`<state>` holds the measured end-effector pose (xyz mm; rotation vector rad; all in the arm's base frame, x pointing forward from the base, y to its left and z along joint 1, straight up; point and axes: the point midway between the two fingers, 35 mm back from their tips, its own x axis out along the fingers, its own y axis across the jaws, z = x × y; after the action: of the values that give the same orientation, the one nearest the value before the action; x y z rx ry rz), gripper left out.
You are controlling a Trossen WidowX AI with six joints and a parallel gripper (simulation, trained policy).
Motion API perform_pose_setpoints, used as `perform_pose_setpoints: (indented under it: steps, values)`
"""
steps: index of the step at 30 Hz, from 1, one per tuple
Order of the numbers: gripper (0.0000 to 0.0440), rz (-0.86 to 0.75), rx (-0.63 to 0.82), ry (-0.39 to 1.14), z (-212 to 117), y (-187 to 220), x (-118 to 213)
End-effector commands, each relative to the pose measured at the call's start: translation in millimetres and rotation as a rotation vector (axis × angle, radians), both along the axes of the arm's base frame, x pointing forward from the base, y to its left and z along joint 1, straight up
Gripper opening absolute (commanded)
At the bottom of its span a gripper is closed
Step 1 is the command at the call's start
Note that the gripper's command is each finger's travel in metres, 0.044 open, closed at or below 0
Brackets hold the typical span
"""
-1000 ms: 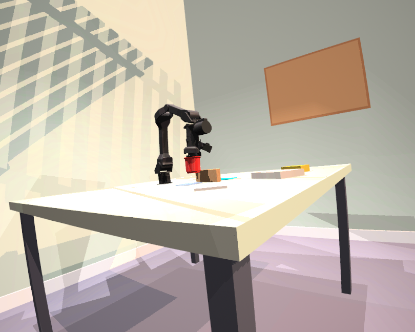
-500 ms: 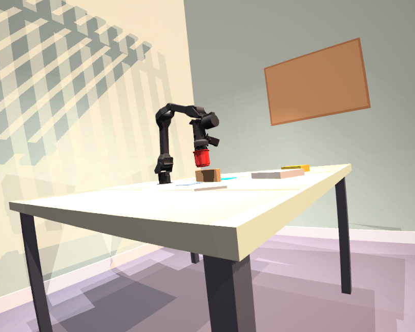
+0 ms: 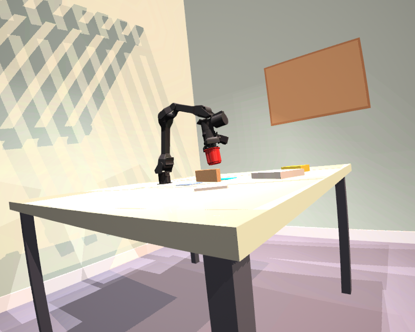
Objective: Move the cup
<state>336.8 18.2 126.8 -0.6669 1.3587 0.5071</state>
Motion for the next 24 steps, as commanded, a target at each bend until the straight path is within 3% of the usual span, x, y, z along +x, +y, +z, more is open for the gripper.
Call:
perform_pose_setpoints:
  steps: [1,24]
  values:
    - [0.0,0.012,0.013,-0.024,1,16,8]
    - [0.0,0.046,0.022,-0.039,-38,86,12]
